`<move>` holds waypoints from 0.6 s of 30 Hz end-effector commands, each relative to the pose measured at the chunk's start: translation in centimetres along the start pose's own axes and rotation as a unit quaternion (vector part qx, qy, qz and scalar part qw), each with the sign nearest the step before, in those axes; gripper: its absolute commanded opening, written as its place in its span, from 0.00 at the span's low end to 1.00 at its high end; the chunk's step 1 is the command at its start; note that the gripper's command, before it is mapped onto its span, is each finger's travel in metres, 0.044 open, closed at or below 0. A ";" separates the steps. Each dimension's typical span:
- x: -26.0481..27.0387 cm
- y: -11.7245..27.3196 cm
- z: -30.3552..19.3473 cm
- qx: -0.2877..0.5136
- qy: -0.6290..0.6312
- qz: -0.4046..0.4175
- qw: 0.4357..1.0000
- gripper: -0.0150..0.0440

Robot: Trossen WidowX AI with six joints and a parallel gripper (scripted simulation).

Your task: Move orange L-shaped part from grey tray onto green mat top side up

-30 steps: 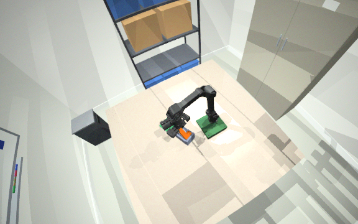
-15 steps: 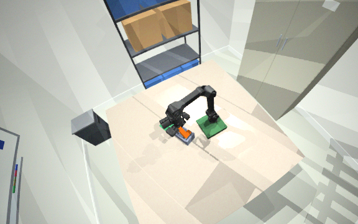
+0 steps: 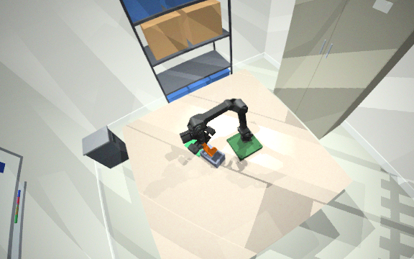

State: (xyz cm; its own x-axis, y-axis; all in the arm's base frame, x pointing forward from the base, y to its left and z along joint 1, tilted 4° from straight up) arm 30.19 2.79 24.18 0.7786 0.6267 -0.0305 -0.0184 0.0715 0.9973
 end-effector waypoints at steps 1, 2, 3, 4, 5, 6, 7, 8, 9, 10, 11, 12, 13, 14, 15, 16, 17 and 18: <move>-0.4 0.1 1.8 -0.001 0.001 0.001 1.000 0.25; -0.5 0.1 2.3 -0.001 0.001 0.001 1.000 0.25; -0.6 0.1 2.7 -0.001 0.001 0.001 1.000 0.25; -0.7 0.1 3.1 -0.002 0.001 0.001 1.000 0.25; -0.8 0.1 3.6 -0.002 0.001 0.001 1.000 0.25; -0.9 0.1 4.0 -0.002 0.001 0.001 1.000 0.25; -1.0 0.1 4.4 -0.002 0.001 0.001 1.000 0.25; -1.1 0.1 4.8 -0.002 0.001 0.001 1.000 0.25; -1.2 0.1 5.2 -0.003 0.001 0.001 1.000 0.25; -1.3 0.1 5.7 -0.003 0.001 0.001 1.000 0.25; -1.4 0.1 6.1 -0.003 0.001 0.001 1.000 0.25; -1.5 0.1 6.5 -0.003 0.001 0.001 1.000 0.25; -1.6 0.1 6.9 -0.003 0.001 0.001 1.000 0.25; -1.7 0.1 7.3 -0.004 0.001 0.001 1.000 0.25; -1.8 0.1 7.8 -0.004 0.001 0.001 1.000 0.25; -1.9 0.1 8.2 -0.004 0.001 0.000 1.000 0.25; -2.0 0.1 8.7 -0.004 0.001 0.000 1.000 0.25; -2.1 0.2 9.1 -0.004 0.001 0.000 1.000 0.25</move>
State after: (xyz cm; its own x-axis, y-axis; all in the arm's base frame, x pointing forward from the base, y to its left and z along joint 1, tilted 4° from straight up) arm 33.69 -4.31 24.82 0.7791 0.6262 -0.0294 -0.0231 0.0756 0.9969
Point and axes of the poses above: the point midway between the two fingers, 35 mm back from their tips, its own y axis back along the fingers, its own x axis across the jaws, z = x × y, the point moved 7 cm from there along y, back along the fingers, and after that the axes turned 8 degrees about y, right-handed, at the moved point
